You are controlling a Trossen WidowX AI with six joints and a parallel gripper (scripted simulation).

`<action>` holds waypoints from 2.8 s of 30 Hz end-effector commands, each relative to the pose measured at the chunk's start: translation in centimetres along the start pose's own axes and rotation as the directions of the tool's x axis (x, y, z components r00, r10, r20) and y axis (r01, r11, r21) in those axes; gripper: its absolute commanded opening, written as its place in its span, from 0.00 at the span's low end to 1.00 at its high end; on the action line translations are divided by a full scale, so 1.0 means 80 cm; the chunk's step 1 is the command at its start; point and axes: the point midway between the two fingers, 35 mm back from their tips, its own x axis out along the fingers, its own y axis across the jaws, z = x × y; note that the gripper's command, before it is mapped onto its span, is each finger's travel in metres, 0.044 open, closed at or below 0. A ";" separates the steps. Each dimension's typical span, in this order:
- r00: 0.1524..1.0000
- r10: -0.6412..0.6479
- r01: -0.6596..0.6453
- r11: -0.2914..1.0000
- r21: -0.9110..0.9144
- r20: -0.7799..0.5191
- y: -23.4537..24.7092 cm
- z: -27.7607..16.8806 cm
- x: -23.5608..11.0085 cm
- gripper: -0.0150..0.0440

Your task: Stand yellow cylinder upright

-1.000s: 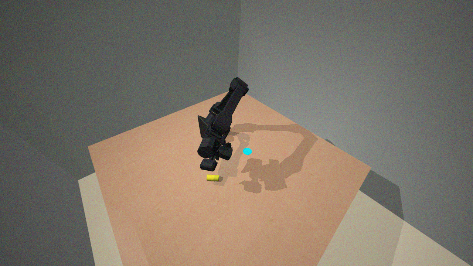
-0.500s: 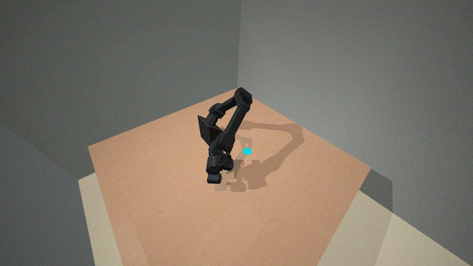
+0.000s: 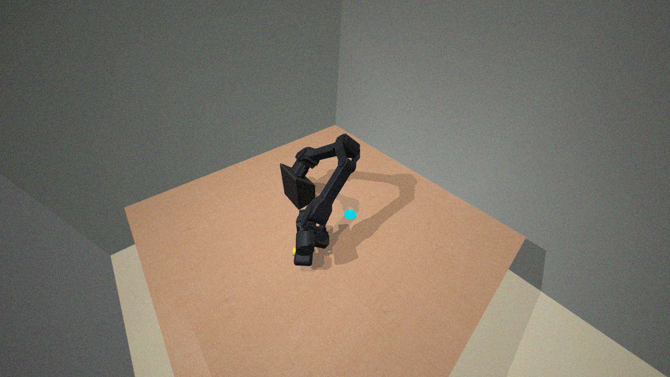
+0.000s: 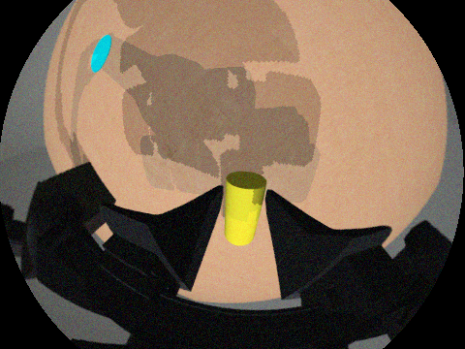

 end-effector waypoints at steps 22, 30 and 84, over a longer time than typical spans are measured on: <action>1.000 -0.006 0.006 1.000 0.006 0.000 -0.007 0.001 -0.063 0.43; 1.000 -0.006 0.006 1.000 0.006 0.000 -0.007 0.001 -0.096 0.43; 1.000 -0.023 0.028 0.861 0.508 -0.017 0.091 0.135 -0.164 0.43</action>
